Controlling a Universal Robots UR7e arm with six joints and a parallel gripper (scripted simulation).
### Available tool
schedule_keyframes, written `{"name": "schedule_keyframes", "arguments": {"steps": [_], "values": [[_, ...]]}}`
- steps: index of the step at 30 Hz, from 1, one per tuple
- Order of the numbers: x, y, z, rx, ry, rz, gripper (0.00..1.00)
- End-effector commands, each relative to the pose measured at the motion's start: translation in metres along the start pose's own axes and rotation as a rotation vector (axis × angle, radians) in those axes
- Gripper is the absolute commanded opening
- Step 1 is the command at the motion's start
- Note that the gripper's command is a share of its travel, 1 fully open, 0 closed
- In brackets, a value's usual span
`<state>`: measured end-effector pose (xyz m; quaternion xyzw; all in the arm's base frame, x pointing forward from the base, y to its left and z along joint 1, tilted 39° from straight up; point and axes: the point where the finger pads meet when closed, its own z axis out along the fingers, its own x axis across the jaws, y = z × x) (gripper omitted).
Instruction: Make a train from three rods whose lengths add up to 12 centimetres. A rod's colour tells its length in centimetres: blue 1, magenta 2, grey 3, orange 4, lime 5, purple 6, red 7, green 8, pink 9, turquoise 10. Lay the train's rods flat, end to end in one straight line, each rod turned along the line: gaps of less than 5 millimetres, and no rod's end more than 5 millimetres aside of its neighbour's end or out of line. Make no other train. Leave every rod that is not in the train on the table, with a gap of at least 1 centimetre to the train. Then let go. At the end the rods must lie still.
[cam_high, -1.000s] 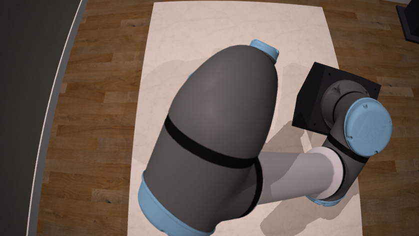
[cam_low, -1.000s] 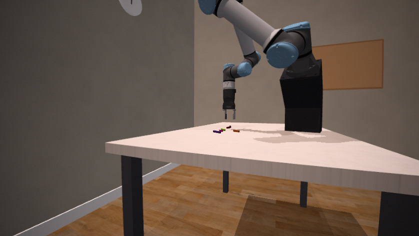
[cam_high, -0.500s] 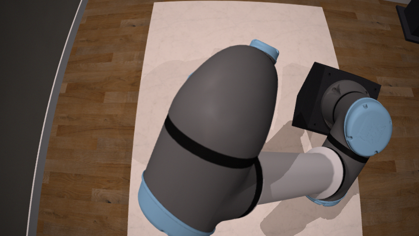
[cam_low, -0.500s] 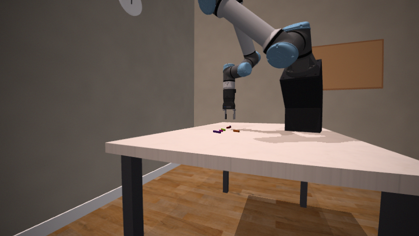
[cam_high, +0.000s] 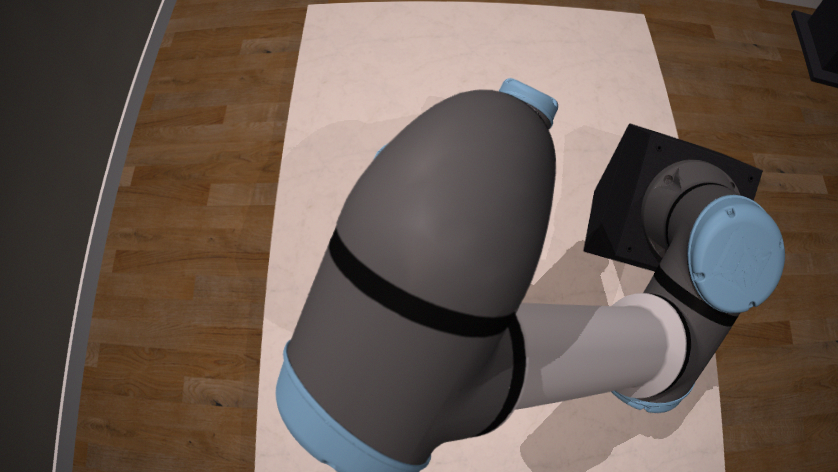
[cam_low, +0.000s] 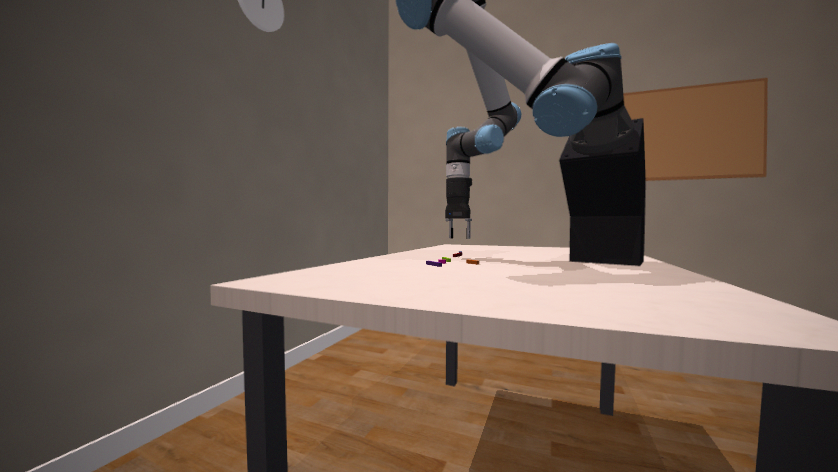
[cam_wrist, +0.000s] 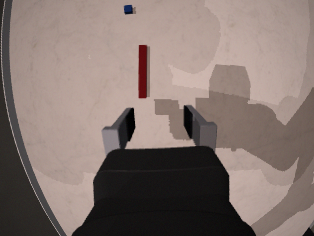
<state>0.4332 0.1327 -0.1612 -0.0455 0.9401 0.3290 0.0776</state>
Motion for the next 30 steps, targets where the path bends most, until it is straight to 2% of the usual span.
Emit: {"name": "schedule_keyframes", "arguments": {"steps": [1,16,22,24,30], "values": [[0.0,0.0,0.0,0.0,-0.001,0.0,1.0],[-0.002,-0.002,0.0,0.0,-0.001,0.023,1.0],[-0.009,-0.011,0.0,0.0,-0.001,0.177,1.0],[-0.009,-0.011,0.0,0.0,-0.001,0.177,1.0],[-0.021,-0.023,0.0,0.0,-0.001,0.409,1.0]]}}
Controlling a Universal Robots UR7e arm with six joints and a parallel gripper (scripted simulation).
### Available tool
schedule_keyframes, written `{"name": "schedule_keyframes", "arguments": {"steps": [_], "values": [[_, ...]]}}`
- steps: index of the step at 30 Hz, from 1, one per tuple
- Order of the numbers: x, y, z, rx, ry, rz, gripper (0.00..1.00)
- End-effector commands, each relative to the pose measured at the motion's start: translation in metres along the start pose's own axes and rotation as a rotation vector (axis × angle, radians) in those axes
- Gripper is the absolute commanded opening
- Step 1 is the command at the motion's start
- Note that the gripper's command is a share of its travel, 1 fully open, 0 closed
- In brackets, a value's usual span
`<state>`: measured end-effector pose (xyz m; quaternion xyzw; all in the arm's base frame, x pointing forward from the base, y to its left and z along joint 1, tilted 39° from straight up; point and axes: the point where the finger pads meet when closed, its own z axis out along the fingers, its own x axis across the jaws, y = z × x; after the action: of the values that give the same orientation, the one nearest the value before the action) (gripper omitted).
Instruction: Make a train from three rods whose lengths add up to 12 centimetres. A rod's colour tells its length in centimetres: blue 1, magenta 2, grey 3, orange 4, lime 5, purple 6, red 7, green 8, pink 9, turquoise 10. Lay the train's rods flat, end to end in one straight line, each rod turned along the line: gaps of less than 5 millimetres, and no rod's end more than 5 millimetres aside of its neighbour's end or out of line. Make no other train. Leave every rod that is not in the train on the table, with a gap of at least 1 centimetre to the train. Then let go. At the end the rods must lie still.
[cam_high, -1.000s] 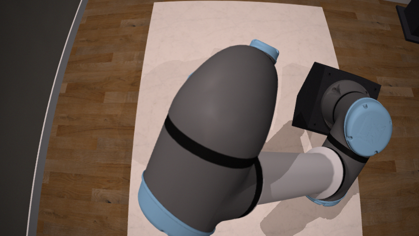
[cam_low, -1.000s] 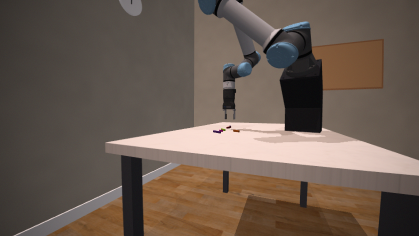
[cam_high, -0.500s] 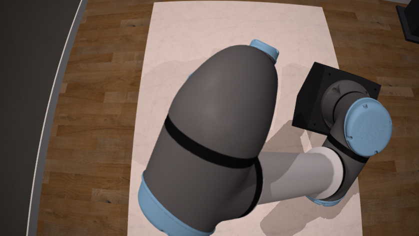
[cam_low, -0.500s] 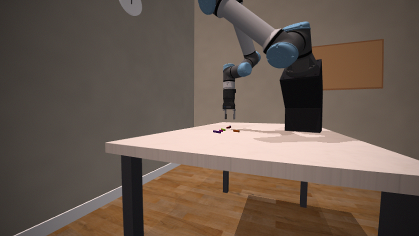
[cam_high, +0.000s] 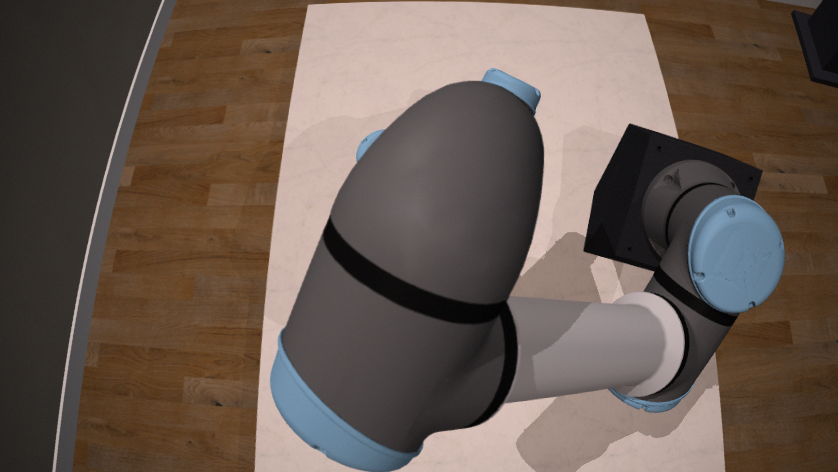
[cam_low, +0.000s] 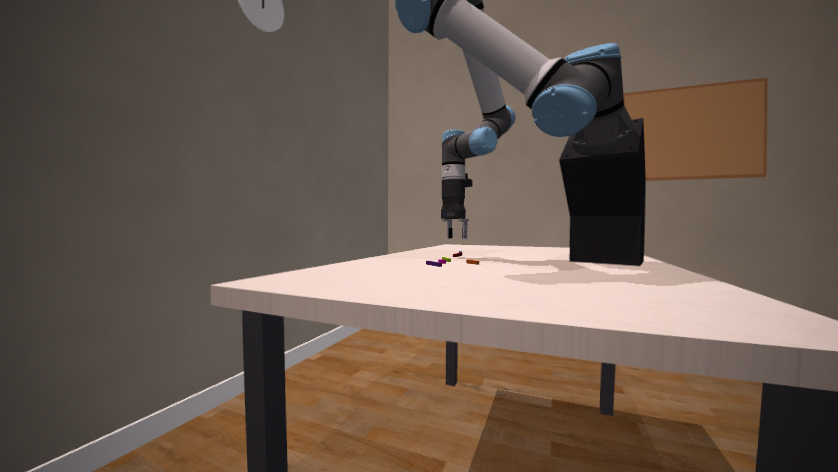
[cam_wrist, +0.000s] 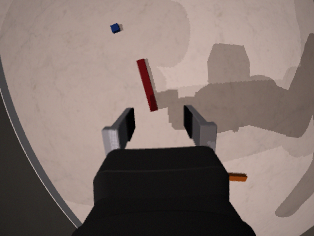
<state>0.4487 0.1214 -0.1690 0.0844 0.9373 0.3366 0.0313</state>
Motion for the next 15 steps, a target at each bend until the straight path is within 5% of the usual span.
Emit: {"name": "schedule_keyframes", "arguments": {"steps": [1,15], "values": [[-0.011,-0.006,0.0,0.0,-0.002,0.167,1.0],[-0.032,-0.016,-0.001,0.0,-0.002,0.497,1.0]]}}
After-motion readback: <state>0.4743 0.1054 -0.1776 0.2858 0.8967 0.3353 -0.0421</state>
